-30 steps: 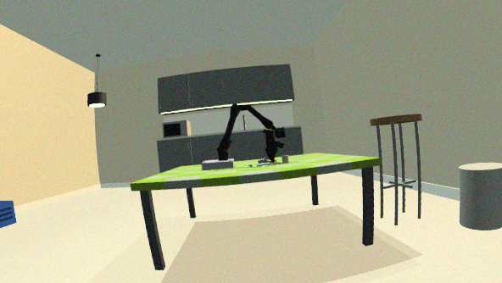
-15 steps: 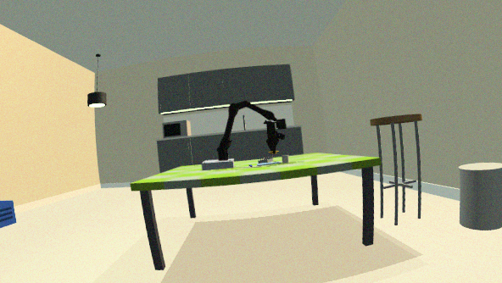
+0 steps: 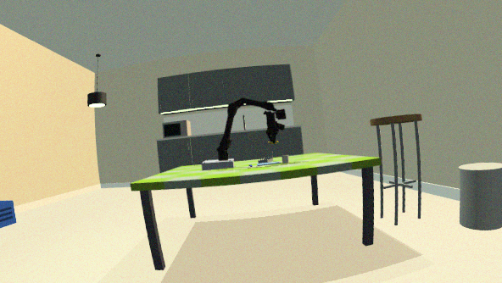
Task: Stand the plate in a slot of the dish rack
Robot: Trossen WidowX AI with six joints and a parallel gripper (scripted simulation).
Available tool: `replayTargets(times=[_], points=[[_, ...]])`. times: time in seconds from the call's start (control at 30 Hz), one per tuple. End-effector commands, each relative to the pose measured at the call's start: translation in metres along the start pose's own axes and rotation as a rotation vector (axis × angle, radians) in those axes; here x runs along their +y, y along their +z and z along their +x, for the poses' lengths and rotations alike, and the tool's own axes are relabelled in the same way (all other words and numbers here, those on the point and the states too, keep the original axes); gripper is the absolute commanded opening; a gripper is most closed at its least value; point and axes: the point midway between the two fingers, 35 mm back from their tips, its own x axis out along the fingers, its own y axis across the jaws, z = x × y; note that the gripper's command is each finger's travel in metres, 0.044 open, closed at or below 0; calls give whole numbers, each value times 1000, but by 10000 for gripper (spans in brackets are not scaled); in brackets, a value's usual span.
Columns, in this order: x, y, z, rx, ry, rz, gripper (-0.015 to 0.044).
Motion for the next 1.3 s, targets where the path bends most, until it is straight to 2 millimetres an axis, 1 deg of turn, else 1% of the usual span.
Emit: replayTargets(times=[0.0,0.27,0.4,0.47,0.57,0.73,0.87,0.93,1.17,1.27], points=[[0,1,-20,-4,0,3,0],[0,0,-46,-4,0,3,0],[1,-1,-49,-4,0,8,0],[11,-6,-50,-3,2,50,0],[35,-20,-52,-1,4,149,0],[69,-49,-51,2,8,314,0],[91,-73,-49,5,9,439,0],[94,-77,-48,6,9,459,0],[94,-76,-47,6,13,457,0],[97,-70,-37,5,59,426,0]])
